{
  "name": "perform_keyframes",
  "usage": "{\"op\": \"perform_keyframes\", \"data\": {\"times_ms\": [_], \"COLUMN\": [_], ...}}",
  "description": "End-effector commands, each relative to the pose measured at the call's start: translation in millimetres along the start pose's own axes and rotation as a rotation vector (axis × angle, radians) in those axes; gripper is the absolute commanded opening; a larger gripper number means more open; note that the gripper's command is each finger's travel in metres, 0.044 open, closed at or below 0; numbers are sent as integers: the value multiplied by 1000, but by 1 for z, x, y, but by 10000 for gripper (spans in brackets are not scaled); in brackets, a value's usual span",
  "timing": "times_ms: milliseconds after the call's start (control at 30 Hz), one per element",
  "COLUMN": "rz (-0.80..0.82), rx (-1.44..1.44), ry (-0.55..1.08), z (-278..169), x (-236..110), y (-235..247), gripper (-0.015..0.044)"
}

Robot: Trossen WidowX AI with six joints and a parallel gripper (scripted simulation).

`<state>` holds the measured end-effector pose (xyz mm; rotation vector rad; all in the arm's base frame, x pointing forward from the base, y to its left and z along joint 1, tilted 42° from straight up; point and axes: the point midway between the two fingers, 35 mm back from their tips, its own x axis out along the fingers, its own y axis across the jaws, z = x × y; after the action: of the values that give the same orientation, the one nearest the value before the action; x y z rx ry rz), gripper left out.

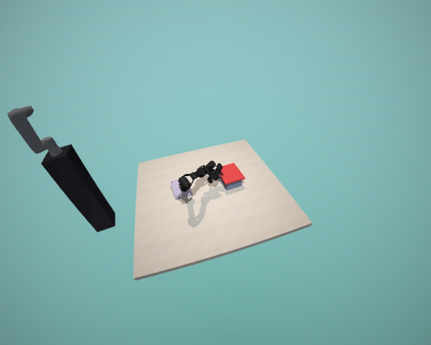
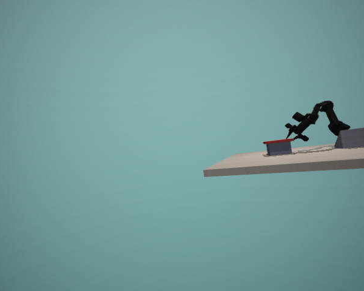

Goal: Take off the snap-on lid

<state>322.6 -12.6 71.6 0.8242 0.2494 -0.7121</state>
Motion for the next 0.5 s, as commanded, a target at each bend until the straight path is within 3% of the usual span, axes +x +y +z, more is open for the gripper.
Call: {"op": "perform_keyframes", "data": {"times_ms": [0,467], "rz": [2,2], "rx": [2,2], "ry": [0,0], "z": [0,0], "x": [-1,-3], "y": [1,3], "gripper": [0,0]}}
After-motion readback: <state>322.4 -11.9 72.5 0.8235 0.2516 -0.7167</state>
